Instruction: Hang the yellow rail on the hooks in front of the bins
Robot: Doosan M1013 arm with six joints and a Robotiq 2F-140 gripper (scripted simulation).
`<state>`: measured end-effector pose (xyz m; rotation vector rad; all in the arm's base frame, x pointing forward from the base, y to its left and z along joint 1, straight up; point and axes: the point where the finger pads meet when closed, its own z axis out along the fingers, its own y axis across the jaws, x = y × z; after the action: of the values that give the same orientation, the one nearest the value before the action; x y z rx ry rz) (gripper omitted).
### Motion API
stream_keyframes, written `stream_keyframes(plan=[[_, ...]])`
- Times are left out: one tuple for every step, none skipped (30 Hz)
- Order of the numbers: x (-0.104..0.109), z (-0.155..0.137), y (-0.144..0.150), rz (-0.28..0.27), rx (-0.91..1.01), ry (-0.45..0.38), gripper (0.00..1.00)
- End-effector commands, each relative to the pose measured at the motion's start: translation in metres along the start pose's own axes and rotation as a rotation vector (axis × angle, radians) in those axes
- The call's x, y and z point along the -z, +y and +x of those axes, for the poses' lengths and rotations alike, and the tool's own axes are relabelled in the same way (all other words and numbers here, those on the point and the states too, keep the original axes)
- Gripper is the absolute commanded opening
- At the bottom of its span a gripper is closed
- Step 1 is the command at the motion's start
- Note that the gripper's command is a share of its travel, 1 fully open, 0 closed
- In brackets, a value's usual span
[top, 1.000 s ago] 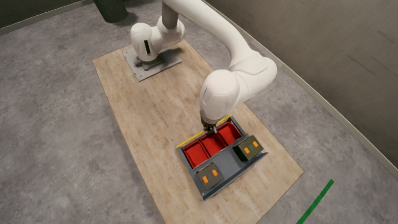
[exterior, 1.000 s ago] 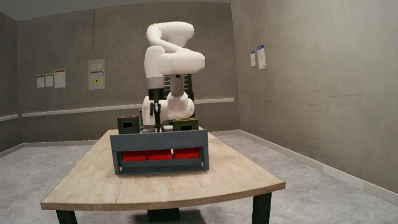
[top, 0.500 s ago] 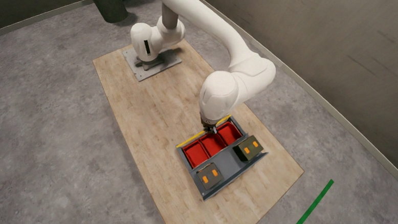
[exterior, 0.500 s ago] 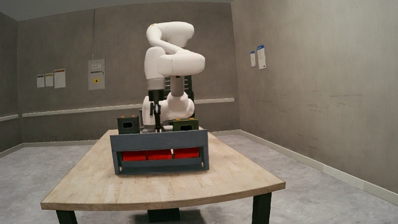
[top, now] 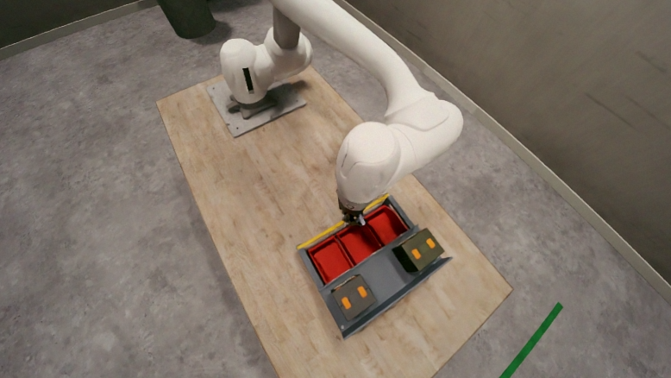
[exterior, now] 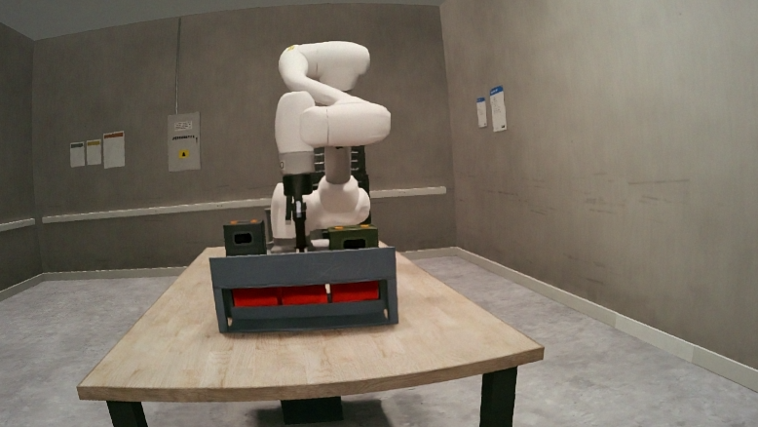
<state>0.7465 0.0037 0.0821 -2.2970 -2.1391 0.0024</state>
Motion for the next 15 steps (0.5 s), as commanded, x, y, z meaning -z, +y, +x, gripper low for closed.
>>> stream_keyframes(plan=[[0.0002,0.0,0.0,0.0,0.0,0.0,0.1],[0.0002,0.0,0.0,0.0,0.0,0.0,0.1],[0.0002,0.0,0.0,0.0,0.0,0.0,0.1],[0.0002,0.0,0.0,0.0,0.0,0.0,0.1],[0.0002,0.0,0.0,0.0,0.0,0.0,0.1],[0.0002,0.0,0.0,0.0,0.0,0.0,0.1],[-0.0007,0.0,-0.0001,0.0,0.0,0.0,0.1],[-0.0015,0.0,-0.0001,0.0,0.0,0.0,0.1],[-0.0023,0.0,-0.0002,0.0,0.0,0.0,0.1],[-0.0031,0.0,-0.0003,0.0,0.0,0.0,0.1],[-0.0039,0.0,-0.0003,0.0,0.0,0.0,0.1],[-0.0039,0.0,-0.0003,0.0,0.0,0.0,0.1],[-0.0039,0.0,-0.0003,0.0,0.0,0.0,0.1],[-0.0039,0.0,-0.0003,0.0,0.0,0.0,0.1],[-0.0039,0.0,-0.0003,0.0,0.0,0.0,0.1]])
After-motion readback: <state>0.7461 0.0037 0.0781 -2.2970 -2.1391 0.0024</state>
